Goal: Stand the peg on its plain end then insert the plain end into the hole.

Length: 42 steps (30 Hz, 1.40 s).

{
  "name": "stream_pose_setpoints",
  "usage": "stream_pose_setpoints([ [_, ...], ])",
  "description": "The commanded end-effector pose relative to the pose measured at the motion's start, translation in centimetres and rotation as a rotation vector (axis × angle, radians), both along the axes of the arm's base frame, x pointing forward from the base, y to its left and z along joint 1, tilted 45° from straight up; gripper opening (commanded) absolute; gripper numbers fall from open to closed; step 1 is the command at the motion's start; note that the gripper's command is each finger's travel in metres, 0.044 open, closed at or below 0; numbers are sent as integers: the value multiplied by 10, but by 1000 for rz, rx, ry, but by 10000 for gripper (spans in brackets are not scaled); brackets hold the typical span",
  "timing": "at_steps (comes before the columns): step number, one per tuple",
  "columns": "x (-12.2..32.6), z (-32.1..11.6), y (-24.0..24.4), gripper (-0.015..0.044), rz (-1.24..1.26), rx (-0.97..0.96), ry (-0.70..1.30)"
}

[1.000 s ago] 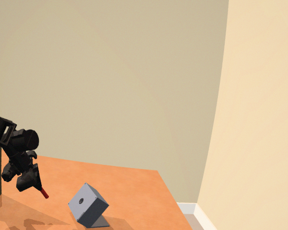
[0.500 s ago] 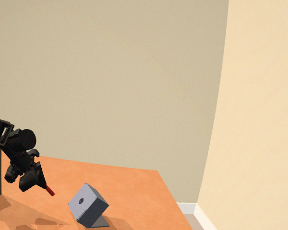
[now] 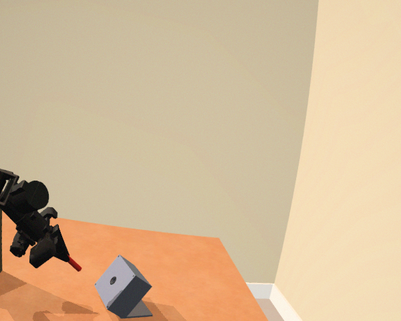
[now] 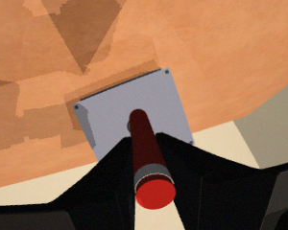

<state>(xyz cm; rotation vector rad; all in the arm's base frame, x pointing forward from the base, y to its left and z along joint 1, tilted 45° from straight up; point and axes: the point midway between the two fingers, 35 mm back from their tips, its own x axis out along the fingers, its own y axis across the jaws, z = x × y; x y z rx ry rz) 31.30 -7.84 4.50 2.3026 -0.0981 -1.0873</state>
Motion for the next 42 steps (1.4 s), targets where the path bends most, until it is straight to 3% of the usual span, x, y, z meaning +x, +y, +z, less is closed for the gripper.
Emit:
stream_pose_setpoints([
  [1,4,0,0,0,9,1,-9],
  [42,40,-13,-1,0,54,23,-93],
])
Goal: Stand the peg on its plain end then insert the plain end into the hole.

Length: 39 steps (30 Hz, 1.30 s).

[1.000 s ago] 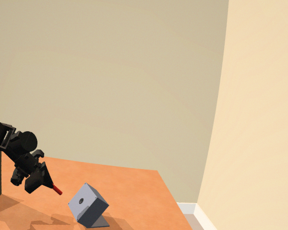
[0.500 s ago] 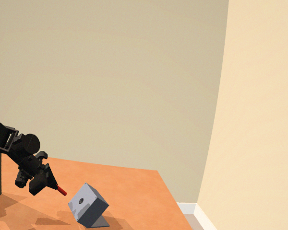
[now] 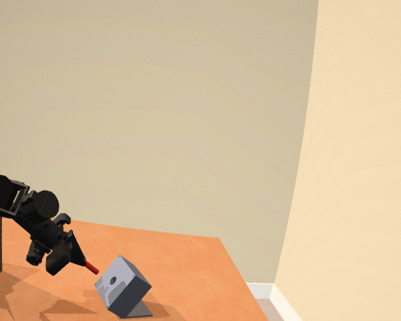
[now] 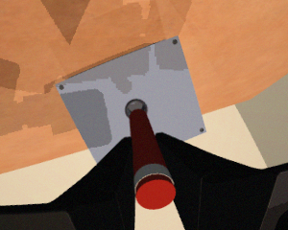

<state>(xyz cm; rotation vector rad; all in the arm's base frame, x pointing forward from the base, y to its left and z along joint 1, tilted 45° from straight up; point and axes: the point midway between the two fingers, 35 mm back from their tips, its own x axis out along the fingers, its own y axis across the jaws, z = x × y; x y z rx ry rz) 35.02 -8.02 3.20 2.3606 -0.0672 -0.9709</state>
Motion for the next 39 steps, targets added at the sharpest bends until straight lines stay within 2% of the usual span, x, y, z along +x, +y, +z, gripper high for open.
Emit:
stream_pose_setpoints([
  [1,3,-1,0,0,9,0,-9],
  [39,31,-22,-7,0,26,11,-47],
])
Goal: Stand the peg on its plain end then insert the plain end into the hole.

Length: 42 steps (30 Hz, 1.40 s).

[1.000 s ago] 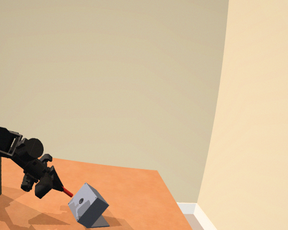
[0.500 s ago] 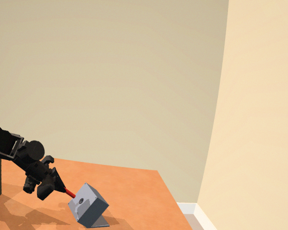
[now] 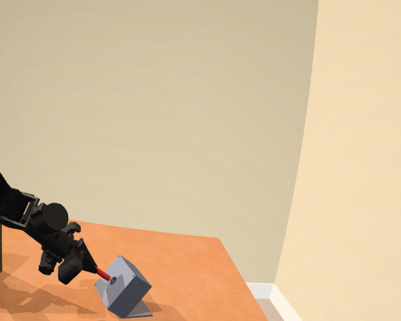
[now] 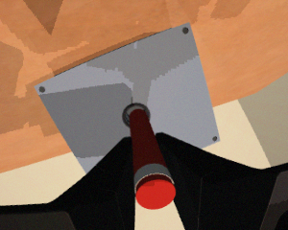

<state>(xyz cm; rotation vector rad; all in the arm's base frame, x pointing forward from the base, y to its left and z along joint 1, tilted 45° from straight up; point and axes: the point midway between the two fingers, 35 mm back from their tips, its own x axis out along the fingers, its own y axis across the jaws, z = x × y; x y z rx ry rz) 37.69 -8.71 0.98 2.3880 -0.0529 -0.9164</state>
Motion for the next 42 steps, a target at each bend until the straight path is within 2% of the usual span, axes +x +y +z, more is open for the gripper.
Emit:
stream_pose_setpoints([
  [1,5,-1,-1,0,6,-2,-6],
  [42,11,-2,-2,0,0,0,-1],
])
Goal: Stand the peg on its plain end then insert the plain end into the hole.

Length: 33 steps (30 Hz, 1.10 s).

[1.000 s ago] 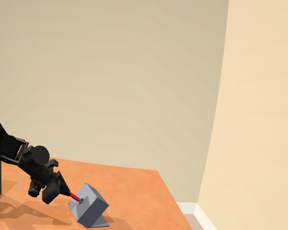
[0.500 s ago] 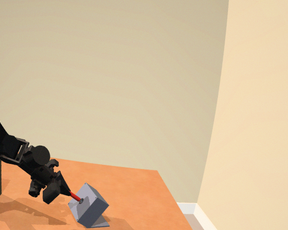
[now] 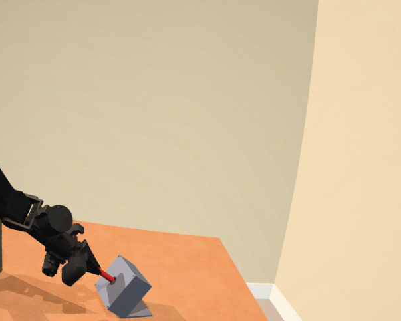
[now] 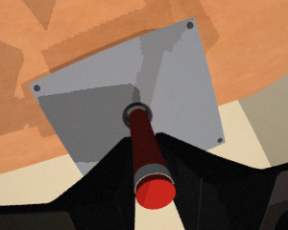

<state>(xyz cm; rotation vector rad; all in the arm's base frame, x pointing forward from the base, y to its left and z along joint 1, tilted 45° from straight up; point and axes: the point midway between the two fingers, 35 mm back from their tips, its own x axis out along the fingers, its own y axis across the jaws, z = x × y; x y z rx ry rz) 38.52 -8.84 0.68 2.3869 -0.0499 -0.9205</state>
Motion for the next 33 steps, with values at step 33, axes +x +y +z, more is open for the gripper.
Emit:
stream_pose_setpoints([
  [33,17,-10,-5,0,-1,-1,-5],
])
